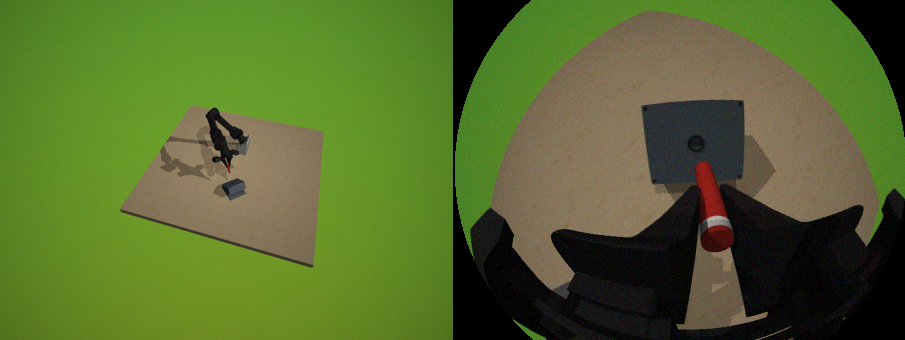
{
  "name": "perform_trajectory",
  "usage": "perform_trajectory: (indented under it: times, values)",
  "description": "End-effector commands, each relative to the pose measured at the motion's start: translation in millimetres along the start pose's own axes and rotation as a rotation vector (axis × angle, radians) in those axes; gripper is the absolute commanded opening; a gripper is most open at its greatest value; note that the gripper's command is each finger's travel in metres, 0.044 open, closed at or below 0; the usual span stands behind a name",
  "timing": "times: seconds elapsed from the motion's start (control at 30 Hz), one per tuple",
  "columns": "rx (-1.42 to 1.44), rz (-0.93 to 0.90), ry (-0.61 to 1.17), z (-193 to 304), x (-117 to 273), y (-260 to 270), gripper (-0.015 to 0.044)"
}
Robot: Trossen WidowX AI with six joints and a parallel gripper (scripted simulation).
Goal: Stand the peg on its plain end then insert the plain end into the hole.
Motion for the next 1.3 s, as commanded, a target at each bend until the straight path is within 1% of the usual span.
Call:
perform_trajectory:
  times: [0.0,0.53,1.27]
  values:
    - [0.010,-0.012,0.004,-2,-14,2,0.0000]
    - [0.020,-0.006,-0.006,-4,-48,1,0.0000]
    - [0.008,-0.005,-0.007,-4,-53,-1,0.0000]
Point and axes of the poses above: the point midway between the two fingers, 35 mm back from their tips, its own x axis back along the fingers, its own y axis across the jaws, z = x × y, the point moved 7 cm from there along x, back along the fingers, and after that the axes turned 11 degrees about x, right-handed, at the moved point
